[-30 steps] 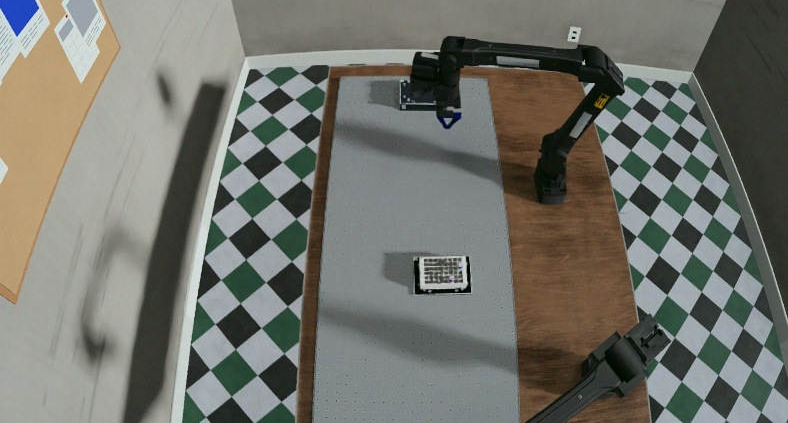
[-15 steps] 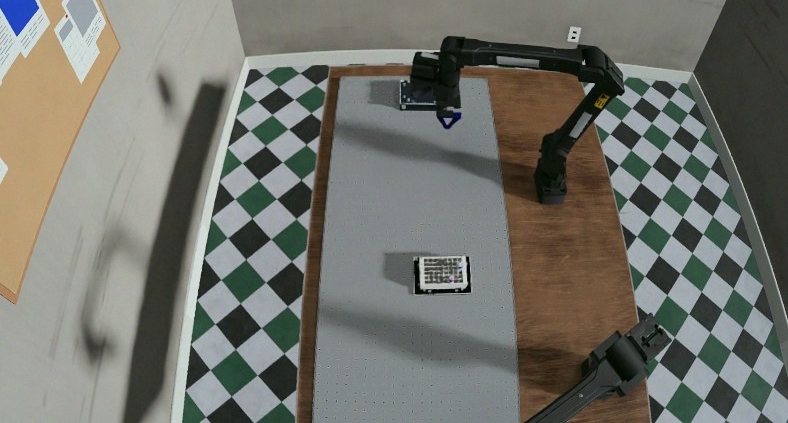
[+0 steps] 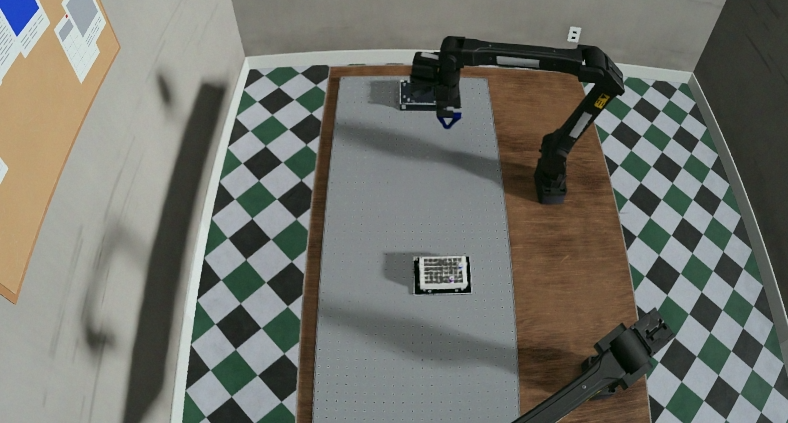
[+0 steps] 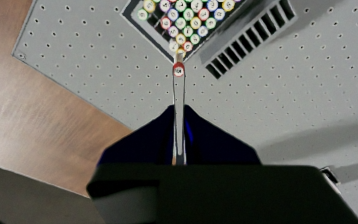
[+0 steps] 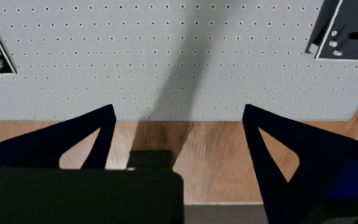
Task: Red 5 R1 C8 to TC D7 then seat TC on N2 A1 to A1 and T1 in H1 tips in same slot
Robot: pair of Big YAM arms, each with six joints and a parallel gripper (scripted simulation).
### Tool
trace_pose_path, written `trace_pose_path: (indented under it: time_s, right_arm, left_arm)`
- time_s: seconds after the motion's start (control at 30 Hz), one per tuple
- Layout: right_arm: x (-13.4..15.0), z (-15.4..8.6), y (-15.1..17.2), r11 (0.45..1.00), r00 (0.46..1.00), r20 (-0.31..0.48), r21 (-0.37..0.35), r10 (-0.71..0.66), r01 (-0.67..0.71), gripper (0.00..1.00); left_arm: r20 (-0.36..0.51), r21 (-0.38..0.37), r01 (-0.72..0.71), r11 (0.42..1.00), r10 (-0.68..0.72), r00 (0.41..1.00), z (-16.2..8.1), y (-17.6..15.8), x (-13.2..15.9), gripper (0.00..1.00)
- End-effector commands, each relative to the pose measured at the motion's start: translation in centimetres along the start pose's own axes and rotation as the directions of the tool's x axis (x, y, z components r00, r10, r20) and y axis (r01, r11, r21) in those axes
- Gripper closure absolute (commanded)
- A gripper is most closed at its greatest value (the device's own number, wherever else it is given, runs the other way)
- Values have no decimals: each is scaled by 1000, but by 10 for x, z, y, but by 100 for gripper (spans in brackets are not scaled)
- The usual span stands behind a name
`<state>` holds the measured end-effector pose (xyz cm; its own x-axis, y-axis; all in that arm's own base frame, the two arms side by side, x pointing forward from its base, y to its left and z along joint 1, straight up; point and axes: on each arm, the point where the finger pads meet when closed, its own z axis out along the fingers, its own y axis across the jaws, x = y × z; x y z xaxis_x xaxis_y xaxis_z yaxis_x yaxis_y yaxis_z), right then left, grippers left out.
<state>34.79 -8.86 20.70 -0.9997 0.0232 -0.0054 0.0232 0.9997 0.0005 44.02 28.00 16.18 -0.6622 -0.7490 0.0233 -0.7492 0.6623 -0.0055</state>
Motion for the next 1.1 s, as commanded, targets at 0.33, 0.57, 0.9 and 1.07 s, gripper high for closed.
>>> trace_pose_path:
  time_s: [0.33,0.57,0.9,1.07]
  right_arm:
    - [-9,-11,-2,1000,1000,30,8,2,-2,0]
    - [-9,-11,-2,1000,1000,30,8,2,-2,0]
    - [-9,-11,-2,1000,1000,30,8,2,-2,0]
    - [-9,-11,-2,1000,1000,30,8,2,-2,0]
  left_arm:
    - [-1,2,7,1000,-7,1000,3,-17,13,91]
    - [9,6,3,1000,-3,1000,1,-27,22,91]
    - [-4,1,7,1000,-7,1000,7,-33,32,91]
    - [26,14,3,1000,-3,1000,-7,-40,40,91]
